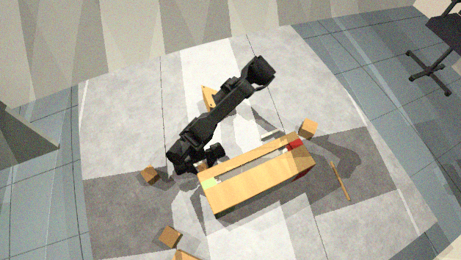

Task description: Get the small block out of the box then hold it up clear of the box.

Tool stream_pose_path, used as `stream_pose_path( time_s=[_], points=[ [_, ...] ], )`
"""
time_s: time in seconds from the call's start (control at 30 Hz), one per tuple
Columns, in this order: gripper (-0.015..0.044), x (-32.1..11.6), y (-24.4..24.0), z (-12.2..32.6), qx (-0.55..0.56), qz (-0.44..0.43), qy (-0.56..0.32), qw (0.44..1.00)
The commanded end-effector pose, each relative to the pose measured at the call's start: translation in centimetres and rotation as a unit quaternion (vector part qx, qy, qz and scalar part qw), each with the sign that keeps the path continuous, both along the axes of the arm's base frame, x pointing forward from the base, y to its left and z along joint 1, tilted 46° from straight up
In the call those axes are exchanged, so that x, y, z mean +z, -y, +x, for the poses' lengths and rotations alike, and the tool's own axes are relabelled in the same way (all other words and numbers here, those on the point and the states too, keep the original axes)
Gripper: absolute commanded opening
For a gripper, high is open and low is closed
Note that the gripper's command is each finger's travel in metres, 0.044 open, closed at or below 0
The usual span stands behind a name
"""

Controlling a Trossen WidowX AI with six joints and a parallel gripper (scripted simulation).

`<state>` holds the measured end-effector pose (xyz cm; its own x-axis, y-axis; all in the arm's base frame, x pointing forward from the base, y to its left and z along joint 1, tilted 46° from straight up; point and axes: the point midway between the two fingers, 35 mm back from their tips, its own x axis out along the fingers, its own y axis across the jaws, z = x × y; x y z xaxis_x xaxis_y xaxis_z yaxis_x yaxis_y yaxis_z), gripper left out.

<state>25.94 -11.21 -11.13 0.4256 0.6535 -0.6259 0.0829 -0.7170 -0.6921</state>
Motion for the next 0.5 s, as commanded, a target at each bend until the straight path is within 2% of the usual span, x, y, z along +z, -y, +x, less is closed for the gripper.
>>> stream_pose_path(
  time_s=[0.0,0.07,0.13,0.23,0.47],
  points=[
    [0.0128,0.0,-0.1,0.0,-0.002,0.003,0.0,1.0],
    [0.0075,0.0,-0.1,0.0,-0.002,0.003,0.0,1.0],
    [0.0062,0.0,-0.1,0.0,-0.002,0.003,0.0,1.0],
    [0.0,0.6,0.6,0.1,-0.002,0.002,0.0,1.0],
    [0.0,3.7,3.7,-0.1,-0.001,0.0,0.0,1.0]
  ],
)
